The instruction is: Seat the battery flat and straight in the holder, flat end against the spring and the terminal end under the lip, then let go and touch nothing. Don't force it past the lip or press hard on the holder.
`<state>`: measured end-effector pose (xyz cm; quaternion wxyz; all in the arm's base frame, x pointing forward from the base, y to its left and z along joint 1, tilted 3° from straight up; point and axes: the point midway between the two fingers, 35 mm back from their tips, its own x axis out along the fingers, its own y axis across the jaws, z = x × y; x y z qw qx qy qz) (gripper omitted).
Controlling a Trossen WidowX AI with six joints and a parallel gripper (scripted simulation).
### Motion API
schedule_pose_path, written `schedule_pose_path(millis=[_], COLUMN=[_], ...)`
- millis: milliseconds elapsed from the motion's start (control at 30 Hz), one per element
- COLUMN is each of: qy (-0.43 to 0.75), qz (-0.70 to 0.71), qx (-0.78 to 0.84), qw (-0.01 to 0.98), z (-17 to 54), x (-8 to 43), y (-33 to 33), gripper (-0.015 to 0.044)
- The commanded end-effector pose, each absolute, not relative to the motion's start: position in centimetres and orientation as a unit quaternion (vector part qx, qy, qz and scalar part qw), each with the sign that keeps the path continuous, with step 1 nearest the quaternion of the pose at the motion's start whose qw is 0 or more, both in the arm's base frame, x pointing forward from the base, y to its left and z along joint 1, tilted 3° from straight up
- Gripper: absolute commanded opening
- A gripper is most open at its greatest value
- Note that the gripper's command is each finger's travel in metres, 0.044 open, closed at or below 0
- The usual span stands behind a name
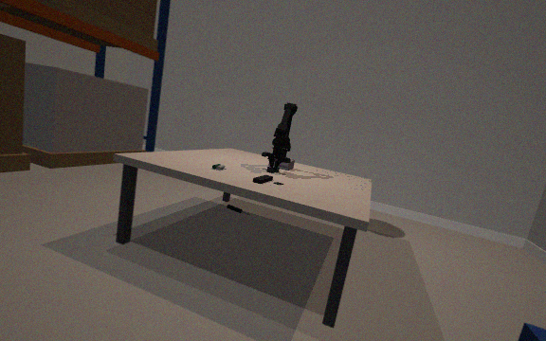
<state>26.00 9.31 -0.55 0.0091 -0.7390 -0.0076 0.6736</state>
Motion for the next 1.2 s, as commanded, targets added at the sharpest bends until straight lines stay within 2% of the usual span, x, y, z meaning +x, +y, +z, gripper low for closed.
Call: schedule_pose_path(millis=[0, 867, 1000, 1167], qy=[-0.009, -0.008, -0.008, -0.008], qz=[0.678, 0.679, 0.679, 0.680], qx=[-0.735, -0.734, -0.734, -0.733], qw=[0.008, 0.007, 0.007, 0.007], z=[-0.6, -0.5, -0.5, -0.1], x=[26.1, 27.2, 27.2, 27.2], y=[9.3, 9.4, 9.4, 9.3], gripper=[0.0067, 0.0067, 0.0169, 0.0169])
